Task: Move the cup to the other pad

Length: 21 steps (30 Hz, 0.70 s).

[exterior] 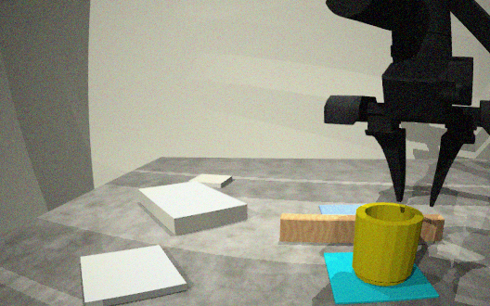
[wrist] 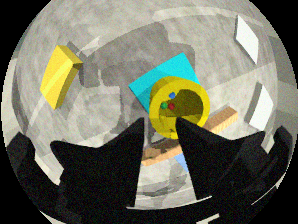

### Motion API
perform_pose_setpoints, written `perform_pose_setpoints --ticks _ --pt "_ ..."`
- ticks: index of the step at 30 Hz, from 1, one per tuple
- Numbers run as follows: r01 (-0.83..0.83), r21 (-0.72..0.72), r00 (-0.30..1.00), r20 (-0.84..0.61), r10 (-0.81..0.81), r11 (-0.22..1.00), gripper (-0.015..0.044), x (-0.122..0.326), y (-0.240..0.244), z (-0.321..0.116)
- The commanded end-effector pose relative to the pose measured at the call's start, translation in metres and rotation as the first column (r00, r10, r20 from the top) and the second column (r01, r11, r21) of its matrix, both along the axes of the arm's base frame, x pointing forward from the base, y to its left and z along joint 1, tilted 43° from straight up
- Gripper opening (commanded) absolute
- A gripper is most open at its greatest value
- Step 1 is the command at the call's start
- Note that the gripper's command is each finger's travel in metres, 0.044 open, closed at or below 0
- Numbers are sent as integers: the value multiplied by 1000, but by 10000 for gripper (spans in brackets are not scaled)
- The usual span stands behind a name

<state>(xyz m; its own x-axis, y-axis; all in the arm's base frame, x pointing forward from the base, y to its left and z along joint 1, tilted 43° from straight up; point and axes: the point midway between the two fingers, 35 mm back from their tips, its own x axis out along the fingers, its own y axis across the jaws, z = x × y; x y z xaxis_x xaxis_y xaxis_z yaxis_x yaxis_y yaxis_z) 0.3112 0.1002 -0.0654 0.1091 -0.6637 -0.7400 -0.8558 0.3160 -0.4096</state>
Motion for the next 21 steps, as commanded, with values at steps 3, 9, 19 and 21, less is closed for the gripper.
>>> perform_pose_setpoints --ticks 3,9,19,21 --pt "-1 1 1000 1 1 1000 173 0 2 3" --pt "-1 1 1000 1 1 1000 330 0 2 3" --pt "-1 5 1000 2 1 1000 440 -3 23 25" --pt "-1 6 1000 3 1 1000 440 -4 29 33"
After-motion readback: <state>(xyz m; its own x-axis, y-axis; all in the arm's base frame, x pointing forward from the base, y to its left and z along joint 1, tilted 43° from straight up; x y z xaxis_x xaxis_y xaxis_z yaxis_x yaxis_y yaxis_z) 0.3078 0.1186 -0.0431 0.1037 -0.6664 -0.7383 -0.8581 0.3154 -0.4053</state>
